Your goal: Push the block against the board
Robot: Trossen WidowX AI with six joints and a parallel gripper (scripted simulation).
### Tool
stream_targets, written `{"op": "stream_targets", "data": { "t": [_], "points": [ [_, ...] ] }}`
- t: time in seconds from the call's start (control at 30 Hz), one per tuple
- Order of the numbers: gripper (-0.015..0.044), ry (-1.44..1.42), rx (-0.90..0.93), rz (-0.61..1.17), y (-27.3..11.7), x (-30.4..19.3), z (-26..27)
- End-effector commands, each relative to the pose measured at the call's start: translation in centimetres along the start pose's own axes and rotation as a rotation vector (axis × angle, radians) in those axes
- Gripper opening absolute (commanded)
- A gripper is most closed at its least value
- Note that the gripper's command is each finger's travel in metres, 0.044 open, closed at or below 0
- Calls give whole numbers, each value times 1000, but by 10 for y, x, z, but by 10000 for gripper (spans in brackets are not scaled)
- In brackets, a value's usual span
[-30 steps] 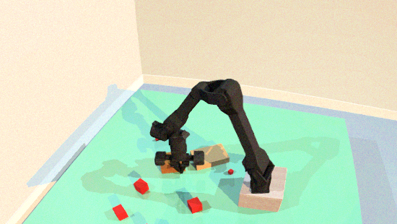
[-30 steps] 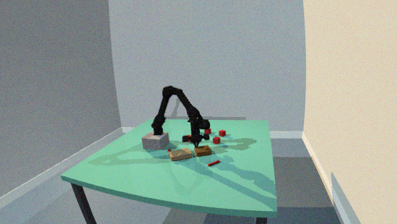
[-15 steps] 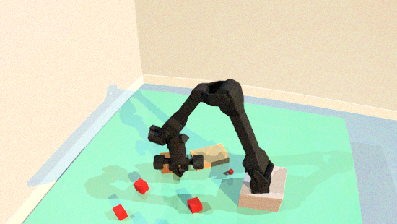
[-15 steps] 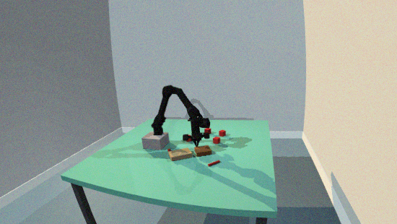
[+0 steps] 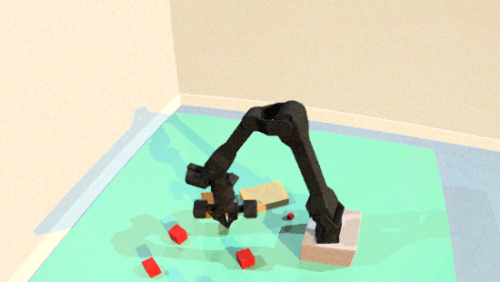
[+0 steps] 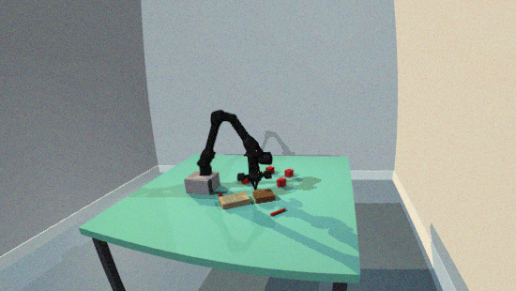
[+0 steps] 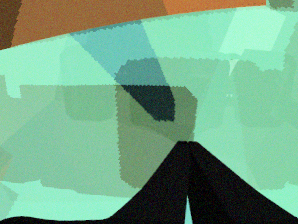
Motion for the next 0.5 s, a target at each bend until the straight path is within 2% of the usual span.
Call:
{"op": "stream_targets", "data": {
  "t": [0.0,0.1,0.33,0.47],
  "points": [
    [0,-2,3,-3,-19,1,2],
    [0,3,0,-4,-51,1,2],
    [0,-2,-1,-4,-54,1,2],
    [0,-118,0,-4,-55,2,11]
  ]
}}
Point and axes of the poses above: the point midway between the two fingers, 35 mm back from their tips, its own y axis out along the fingers, its own z axis across the jaws, x = y × z, the point moved 4 cm from there along -y, back along the fingers, and after that the axes turned 13 degrees about y, right-handed, at the moved point
